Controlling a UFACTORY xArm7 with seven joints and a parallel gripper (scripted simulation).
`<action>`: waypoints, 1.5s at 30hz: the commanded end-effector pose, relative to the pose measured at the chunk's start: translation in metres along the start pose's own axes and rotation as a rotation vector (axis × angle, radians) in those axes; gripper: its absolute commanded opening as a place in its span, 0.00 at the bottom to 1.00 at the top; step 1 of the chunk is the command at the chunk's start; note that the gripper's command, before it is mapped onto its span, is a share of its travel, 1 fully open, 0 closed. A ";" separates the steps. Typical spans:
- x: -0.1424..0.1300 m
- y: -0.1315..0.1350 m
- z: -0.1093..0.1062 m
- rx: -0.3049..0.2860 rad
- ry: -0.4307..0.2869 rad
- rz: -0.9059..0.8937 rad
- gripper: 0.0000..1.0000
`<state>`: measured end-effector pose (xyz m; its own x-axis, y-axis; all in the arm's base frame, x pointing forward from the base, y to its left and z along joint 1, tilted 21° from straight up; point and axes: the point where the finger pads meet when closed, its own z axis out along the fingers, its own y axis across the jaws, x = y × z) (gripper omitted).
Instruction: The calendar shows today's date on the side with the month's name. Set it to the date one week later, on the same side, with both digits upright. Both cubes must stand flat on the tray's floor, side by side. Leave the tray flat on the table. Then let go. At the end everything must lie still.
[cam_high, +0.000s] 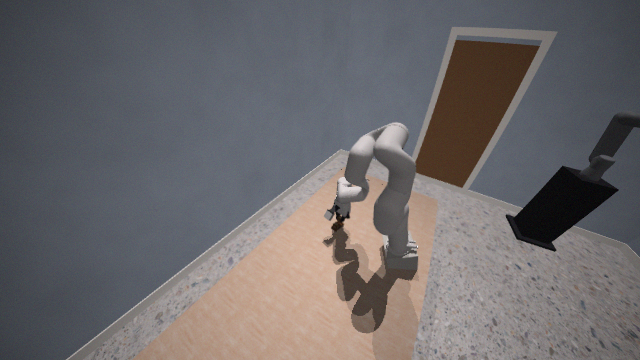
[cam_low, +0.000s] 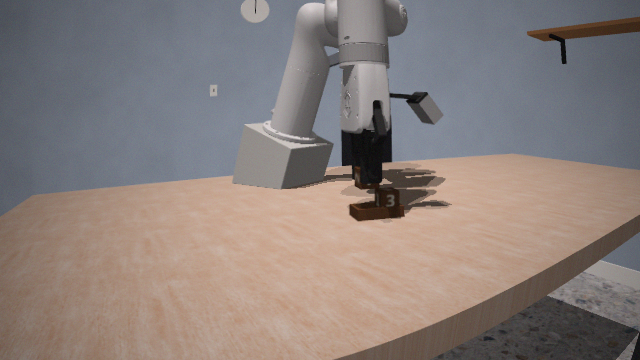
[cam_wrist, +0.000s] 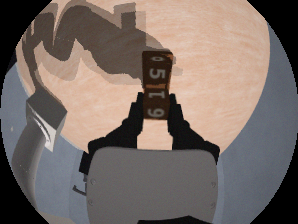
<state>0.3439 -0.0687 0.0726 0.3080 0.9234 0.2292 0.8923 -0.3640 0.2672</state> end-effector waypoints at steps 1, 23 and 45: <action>0.000 0.001 0.000 -0.003 0.001 0.000 0.27; 0.000 0.001 0.000 -0.003 0.001 0.000 0.27; 0.000 0.001 0.005 -0.003 0.001 0.000 0.27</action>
<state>0.3450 -0.0683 0.0696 0.3078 0.9233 0.2296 0.8922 -0.3639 0.2674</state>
